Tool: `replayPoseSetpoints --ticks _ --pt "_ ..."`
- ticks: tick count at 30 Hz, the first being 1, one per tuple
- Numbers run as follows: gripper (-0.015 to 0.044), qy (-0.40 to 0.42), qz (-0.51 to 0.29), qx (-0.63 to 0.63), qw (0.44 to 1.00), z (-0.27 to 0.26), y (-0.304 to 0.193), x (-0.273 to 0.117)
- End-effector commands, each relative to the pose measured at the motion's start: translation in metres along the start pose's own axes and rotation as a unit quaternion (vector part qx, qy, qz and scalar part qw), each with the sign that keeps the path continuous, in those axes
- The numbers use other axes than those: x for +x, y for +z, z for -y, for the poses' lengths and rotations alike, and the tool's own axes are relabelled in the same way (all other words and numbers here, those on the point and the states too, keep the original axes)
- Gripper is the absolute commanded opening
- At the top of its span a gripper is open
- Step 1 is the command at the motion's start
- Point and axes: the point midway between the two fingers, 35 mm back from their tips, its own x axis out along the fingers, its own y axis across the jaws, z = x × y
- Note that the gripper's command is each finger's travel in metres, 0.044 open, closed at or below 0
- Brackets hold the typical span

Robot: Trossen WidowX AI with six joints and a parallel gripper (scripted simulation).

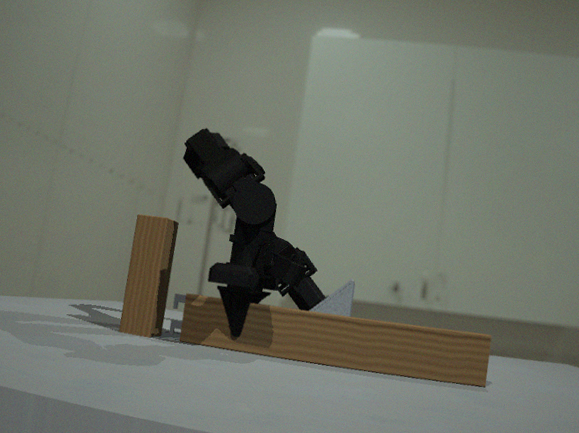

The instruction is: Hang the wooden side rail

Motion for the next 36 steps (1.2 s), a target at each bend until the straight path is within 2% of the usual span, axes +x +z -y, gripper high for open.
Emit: replayPoseSetpoints --ticks 1,36 --pt "0.0 -0.003 0.0 0.007 1.0 0.0014 0.0 -0.0023" --pt "0.0 -0.003 0.0 0.007 1.0 0.0013 0.0001 -0.0081"
